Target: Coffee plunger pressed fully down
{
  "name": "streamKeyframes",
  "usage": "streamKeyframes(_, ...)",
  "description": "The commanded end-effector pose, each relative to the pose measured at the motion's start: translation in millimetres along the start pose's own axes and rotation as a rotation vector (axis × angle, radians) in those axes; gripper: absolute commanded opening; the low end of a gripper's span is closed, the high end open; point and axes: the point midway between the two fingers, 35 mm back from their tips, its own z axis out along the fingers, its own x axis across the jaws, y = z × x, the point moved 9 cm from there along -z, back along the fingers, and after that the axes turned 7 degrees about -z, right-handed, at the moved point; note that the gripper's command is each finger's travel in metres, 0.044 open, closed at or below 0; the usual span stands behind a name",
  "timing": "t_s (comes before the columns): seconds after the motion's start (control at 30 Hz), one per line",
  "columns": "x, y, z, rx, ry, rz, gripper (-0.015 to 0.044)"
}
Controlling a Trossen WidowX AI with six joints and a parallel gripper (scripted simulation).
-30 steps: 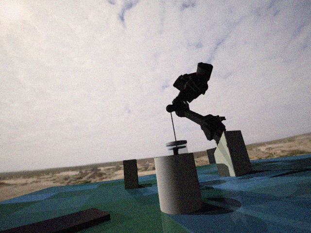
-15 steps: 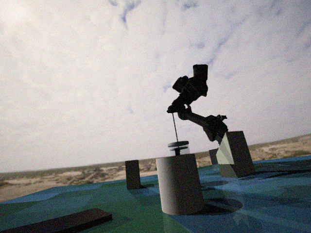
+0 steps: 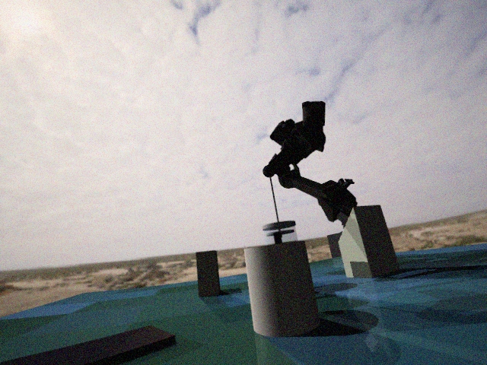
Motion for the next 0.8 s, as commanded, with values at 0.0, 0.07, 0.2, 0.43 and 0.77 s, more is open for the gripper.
streamKeyframes(0.0, 0.2, -1.2, 0.5, -0.001, -0.002, -0.007, 0.0127)
streamKeyframes(0.07, 0.5, -2.2, 1.3, 0.000, -0.002, -0.007, 0.0127)
streamKeyframes(0.2, 2.0, -6.1, 4.3, 0.004, 0.001, -0.007, 0.0127)
streamKeyframes(0.43, 5.0, -14.2, 10.8, 0.012, 0.006, -0.006, 0.0127)
streamKeyframes(0.77, 9.3, -26.1, 20.1, 0.020, 0.012, -0.005, 0.0127)
